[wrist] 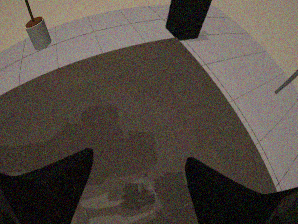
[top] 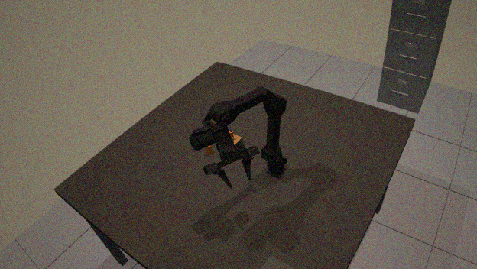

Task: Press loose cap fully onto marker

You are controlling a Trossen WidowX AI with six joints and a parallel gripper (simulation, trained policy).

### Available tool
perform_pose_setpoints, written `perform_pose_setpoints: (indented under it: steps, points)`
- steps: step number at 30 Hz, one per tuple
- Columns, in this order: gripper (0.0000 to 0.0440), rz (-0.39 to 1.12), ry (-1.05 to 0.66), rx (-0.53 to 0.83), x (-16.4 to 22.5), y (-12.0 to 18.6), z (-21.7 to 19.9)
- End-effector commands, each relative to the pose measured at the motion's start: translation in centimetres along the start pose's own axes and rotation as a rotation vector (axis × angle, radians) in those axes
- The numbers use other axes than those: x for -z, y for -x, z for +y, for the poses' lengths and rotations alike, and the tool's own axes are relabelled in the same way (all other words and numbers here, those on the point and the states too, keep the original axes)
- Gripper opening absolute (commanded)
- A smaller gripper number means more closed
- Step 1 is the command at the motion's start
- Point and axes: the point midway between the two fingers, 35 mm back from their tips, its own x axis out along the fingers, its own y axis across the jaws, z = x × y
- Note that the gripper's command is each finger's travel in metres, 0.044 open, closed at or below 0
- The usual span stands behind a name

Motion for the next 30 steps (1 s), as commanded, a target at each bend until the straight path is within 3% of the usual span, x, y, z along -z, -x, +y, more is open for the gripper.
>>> perform_pose_setpoints:
  steps: [1, 30]
  points:
    - [0.0321, 0.024, -0.011, 0.007, 1.0, 0.1, -0.9]
    - [0.0323, 0.181, -0.111, 0.086, 9.6, 3.2, -6.0]
